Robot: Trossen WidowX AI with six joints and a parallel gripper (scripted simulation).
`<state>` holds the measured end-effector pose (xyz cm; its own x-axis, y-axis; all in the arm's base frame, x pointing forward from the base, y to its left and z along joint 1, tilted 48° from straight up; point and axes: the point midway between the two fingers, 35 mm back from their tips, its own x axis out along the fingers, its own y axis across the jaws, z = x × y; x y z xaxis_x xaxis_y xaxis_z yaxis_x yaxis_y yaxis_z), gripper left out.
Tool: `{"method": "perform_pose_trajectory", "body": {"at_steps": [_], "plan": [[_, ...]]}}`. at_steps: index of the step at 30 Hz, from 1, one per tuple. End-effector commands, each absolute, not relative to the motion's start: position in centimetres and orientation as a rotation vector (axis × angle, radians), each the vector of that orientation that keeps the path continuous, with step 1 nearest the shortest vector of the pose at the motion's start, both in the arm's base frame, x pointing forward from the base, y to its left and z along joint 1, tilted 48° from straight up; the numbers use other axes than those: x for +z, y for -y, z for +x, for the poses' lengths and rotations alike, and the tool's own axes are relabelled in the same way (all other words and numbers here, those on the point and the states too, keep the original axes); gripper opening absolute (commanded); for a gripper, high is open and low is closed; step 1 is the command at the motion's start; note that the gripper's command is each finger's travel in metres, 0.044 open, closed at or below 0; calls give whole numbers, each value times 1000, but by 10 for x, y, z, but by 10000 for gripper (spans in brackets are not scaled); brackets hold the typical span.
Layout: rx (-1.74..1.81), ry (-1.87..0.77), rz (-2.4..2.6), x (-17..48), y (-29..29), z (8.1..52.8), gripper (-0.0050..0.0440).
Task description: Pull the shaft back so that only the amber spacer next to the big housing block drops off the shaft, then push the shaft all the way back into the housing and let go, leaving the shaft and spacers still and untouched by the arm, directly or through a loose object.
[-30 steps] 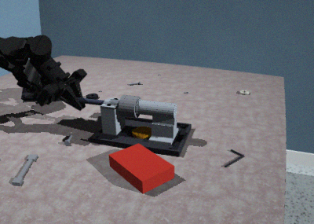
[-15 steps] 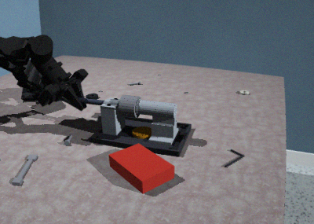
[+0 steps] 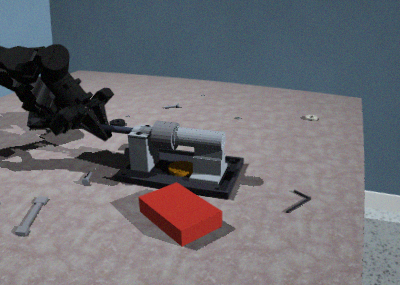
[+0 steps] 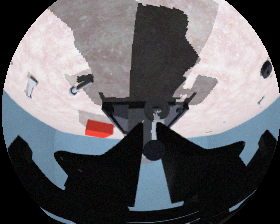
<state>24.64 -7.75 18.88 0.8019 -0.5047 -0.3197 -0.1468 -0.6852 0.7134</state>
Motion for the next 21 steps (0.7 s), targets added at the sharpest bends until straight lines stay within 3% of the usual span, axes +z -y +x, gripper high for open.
{"method": "perform_pose_trajectory", "body": {"at_steps": [1, 21], "plan": [[-637, 469, 2293, 194, 75, 250, 0], [-637, 469, 2293, 196, 75, 256, 0]]}}
